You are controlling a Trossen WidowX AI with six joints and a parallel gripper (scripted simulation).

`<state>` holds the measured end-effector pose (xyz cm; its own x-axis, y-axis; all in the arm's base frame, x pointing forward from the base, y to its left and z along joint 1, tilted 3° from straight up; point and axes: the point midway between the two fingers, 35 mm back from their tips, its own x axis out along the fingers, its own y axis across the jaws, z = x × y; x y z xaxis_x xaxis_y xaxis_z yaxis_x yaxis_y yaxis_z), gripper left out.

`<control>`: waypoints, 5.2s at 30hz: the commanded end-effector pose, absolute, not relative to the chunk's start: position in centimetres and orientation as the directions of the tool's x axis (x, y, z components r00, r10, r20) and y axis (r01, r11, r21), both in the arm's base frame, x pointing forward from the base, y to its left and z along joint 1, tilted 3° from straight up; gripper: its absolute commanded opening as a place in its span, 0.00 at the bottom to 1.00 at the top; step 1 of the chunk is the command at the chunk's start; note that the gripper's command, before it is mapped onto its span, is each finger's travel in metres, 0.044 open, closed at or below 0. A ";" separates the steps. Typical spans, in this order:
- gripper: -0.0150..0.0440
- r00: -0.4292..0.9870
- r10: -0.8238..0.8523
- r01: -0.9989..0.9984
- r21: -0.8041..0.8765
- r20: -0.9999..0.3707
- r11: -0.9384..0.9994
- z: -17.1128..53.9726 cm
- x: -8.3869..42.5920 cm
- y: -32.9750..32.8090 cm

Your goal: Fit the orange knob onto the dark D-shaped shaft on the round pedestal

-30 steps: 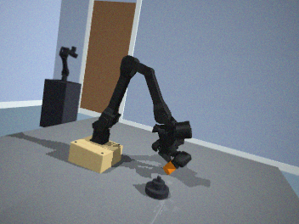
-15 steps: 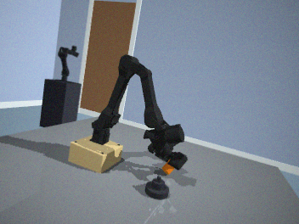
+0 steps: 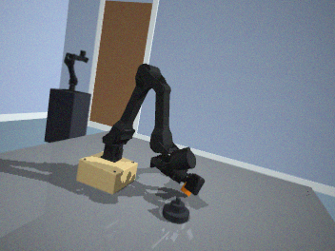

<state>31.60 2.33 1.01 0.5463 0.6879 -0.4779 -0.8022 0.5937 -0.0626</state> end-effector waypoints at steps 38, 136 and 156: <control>0.69 0.581 0.770 -0.806 -0.060 -0.263 0.588 0.4 30.6 1.2; 1.00 0.092 0.004 0.120 0.015 -0.996 0.993 10.8 30.1 1.6; 1.00 0.092 0.004 0.120 0.015 -0.996 0.993 6.1 30.6 1.6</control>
<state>30.53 1.70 7.38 0.0980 0.0087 -0.9951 0.1133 0.9934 0.0199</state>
